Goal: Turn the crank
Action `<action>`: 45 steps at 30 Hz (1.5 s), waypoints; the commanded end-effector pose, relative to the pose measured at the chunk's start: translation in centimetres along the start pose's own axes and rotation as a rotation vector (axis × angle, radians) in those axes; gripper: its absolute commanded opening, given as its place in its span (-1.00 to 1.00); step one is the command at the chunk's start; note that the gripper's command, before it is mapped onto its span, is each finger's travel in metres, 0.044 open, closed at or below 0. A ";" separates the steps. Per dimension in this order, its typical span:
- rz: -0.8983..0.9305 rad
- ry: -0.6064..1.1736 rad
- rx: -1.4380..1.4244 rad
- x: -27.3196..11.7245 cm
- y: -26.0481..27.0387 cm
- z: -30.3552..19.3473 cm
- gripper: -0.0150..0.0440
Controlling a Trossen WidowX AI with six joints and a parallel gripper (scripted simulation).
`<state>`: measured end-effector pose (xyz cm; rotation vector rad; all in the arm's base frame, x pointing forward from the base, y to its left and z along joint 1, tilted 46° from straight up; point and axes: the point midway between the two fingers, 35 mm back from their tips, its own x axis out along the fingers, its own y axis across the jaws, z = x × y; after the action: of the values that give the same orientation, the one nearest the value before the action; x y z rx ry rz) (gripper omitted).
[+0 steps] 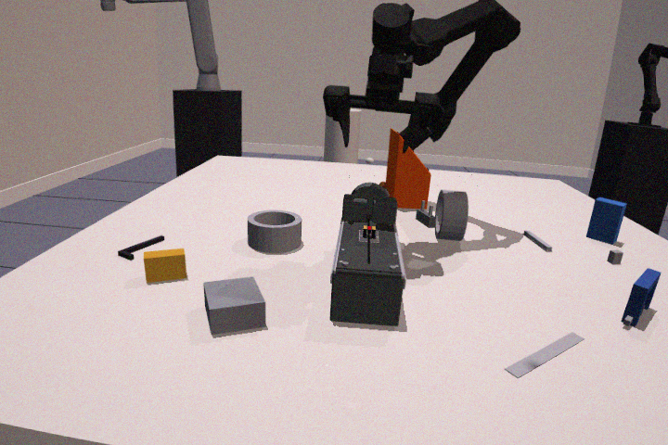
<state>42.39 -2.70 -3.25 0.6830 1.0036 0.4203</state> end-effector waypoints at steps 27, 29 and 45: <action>0.071 -0.088 -0.060 -5.0 1.1 -9.3 1.00; 0.071 -0.088 -0.060 -4.4 1.1 -9.8 1.00; 0.074 -0.089 -0.059 -1.7 1.3 -12.2 1.00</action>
<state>31.15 0.84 -5.15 0.6748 0.8725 0.4849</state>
